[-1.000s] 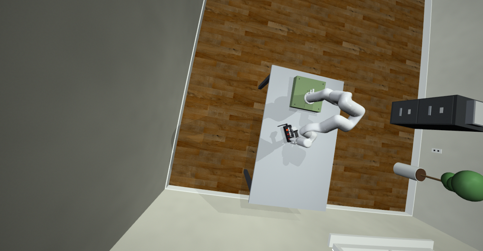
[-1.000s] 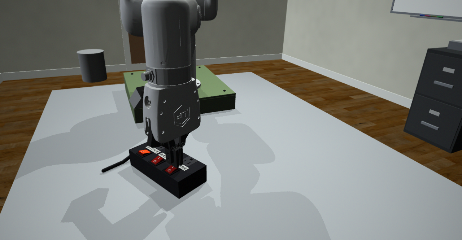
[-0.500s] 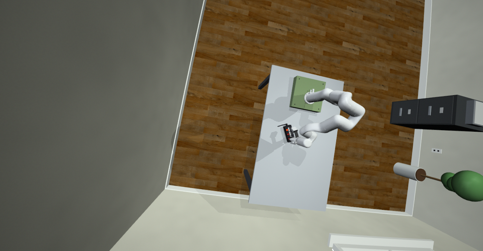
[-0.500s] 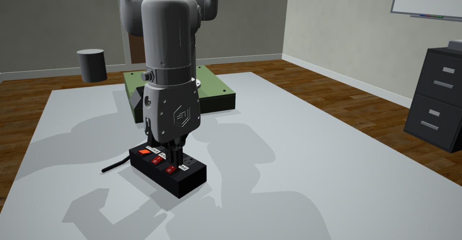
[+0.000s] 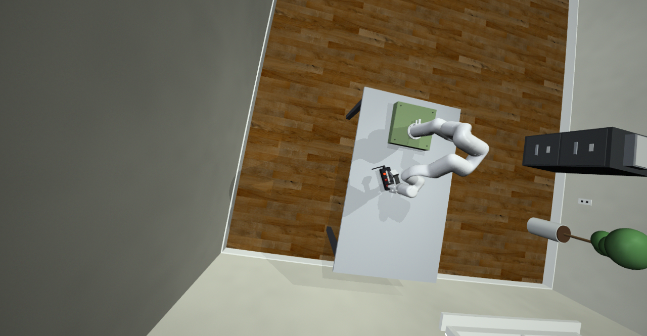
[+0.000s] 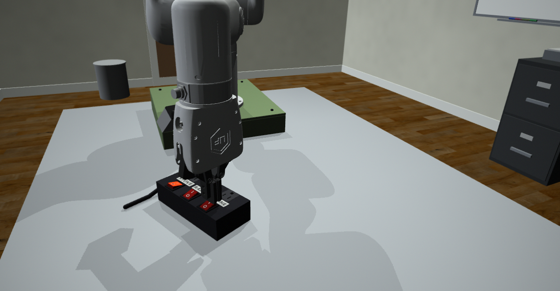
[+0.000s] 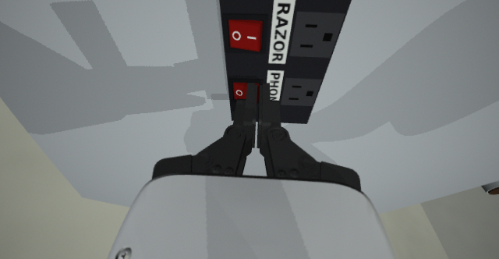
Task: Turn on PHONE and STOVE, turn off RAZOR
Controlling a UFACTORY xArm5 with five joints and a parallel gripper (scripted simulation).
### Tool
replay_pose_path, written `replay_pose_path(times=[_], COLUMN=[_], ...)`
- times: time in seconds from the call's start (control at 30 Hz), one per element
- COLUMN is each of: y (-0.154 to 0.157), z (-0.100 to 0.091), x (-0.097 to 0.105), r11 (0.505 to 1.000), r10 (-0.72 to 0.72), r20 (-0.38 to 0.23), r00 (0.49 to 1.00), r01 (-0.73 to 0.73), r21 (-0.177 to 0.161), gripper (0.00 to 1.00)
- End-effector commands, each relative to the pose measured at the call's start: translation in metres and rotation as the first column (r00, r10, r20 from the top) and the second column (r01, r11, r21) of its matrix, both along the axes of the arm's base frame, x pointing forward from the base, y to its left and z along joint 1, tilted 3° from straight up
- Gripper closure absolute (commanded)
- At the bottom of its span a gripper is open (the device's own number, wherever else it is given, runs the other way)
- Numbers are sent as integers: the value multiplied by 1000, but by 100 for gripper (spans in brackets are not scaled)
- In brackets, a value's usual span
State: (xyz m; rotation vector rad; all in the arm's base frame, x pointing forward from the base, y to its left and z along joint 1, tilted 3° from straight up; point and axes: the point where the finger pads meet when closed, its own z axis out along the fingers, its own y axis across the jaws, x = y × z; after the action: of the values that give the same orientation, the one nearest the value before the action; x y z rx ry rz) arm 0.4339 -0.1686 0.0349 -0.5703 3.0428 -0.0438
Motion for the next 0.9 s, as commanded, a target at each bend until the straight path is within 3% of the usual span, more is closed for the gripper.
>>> replay_pose_path(times=[0.0, 0.87], y=[0, 0], z=[0, -6], x=[1, 2], r11=[1000, 1000], r10=[0, 0], r20=[3, 3], r00=[1000, 1000], r01=[0, 0], r21=[-1, -1], gripper=[100, 100])
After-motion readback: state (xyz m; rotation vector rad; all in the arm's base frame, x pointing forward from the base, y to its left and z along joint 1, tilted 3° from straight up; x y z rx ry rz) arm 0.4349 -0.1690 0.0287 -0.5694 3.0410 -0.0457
